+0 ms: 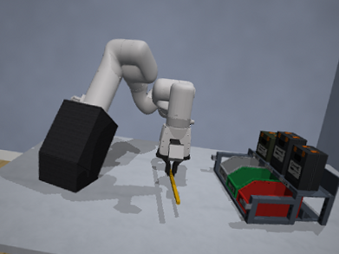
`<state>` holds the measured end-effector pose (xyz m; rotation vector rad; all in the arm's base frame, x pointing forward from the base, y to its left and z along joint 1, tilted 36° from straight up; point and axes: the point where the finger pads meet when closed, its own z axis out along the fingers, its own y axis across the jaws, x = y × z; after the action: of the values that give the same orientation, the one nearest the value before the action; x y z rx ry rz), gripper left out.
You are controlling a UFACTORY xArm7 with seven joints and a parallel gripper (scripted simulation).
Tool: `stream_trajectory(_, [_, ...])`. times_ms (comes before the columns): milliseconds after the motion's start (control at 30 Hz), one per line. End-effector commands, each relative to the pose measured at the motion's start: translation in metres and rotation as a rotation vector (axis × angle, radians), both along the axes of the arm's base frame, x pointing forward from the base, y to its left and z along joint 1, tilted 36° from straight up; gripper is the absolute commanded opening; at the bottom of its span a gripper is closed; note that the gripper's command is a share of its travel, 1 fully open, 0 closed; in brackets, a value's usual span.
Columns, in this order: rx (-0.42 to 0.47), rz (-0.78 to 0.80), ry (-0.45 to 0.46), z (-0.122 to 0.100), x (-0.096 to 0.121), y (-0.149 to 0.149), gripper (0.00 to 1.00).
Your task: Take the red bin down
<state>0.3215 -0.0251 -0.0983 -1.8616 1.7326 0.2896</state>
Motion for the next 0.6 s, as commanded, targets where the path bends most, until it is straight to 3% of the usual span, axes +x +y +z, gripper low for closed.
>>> stream_trajectory(0, [-0.002,-0.003,-0.002,0.0,0.0,-0.001,0.0])
stream_trajectory(200, [-0.002,-0.003,-0.002,-0.016,0.005,0.01,0.0])
stream_trajectory(567, [-0.002,-0.003,-0.002,-0.016,0.005,0.01,0.0])
